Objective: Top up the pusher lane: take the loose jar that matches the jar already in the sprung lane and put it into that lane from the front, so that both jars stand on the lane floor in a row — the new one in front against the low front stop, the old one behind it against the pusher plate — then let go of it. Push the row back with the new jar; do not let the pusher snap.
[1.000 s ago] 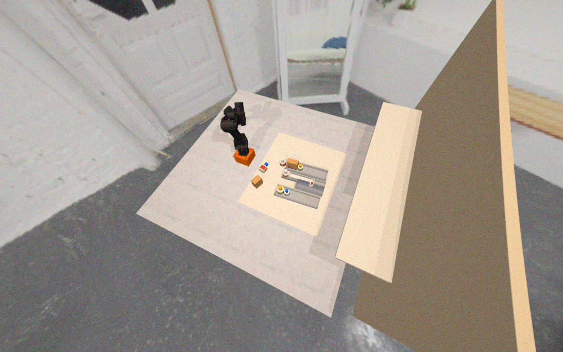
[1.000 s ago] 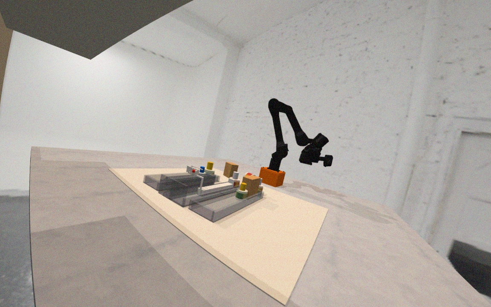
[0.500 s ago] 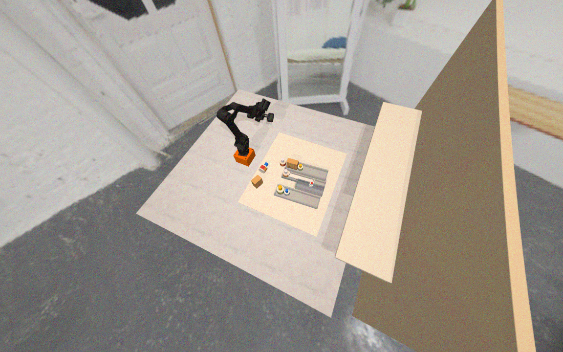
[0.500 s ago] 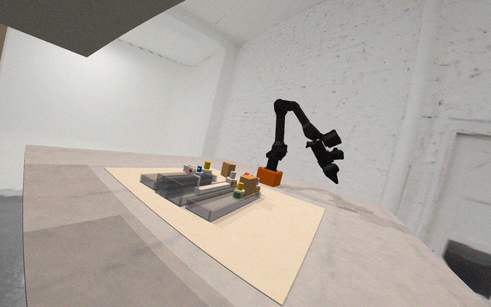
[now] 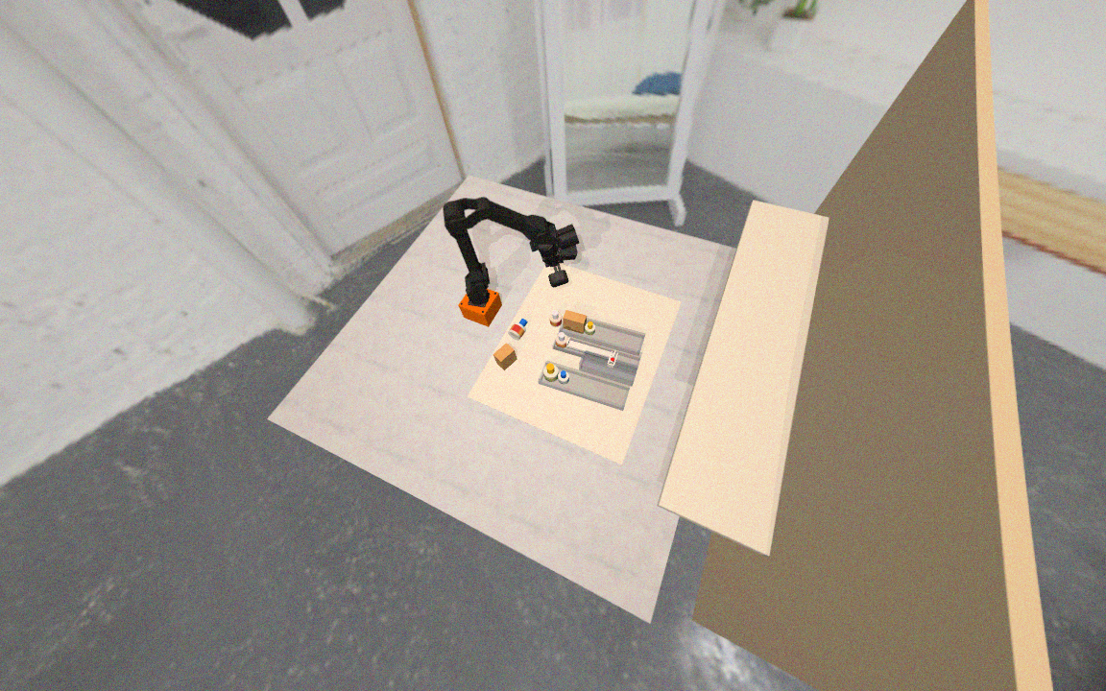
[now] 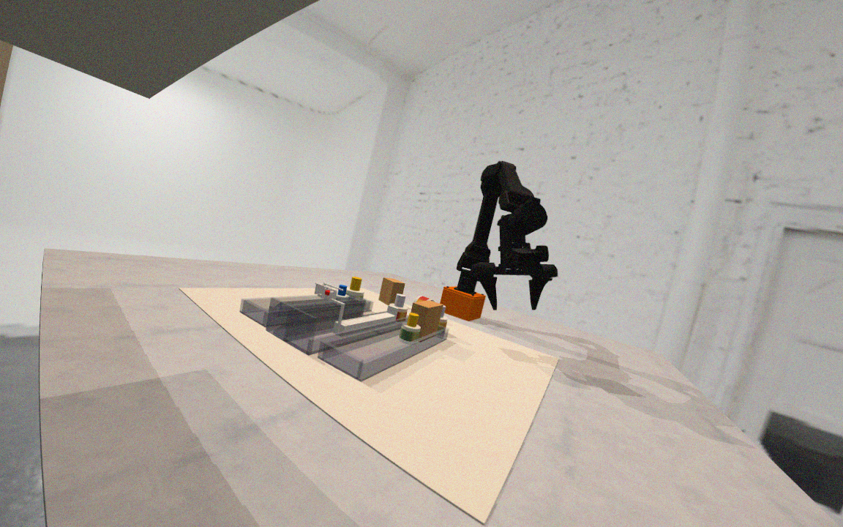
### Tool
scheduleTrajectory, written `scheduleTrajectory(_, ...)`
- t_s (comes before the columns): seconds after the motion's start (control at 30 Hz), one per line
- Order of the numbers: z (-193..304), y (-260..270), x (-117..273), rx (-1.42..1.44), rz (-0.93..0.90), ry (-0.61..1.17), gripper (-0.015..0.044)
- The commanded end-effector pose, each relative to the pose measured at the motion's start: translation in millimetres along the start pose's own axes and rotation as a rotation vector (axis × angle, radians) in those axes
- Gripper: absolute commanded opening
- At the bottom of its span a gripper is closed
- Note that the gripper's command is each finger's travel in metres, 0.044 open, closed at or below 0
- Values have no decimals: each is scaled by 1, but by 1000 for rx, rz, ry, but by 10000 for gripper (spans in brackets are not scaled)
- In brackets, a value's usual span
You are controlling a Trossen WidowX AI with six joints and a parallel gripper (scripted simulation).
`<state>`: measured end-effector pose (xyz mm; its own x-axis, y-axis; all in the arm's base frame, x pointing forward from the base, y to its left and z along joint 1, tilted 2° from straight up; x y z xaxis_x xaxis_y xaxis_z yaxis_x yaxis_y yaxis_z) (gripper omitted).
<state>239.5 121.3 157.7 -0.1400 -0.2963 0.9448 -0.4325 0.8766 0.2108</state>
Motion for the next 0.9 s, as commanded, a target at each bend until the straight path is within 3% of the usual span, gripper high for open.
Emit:
scheduleTrajectory(0.0, -2, -50, 16, -269, 120, 52, 440)
scheduleTrajectory(0.2, 13, -116, 44, -639, 261, 140, 440)
scheduleTrajectory(0.4, 11, -122, 43, -650, 265, 142, 440)
scheduleTrajectory(0.87, 21, -132, -4, -650, 265, 143, 440)
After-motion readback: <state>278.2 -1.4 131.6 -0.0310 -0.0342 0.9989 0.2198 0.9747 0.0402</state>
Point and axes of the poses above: the point midway between the two fingers, 35 mm back from their tips, its own x axis back along the fingers, its own y axis across the jaws, z = x × y, the point moved 10 cm from there along x, back along the fingers, and after that the axes turned 1 degree about -x, right-handed, at the moved point
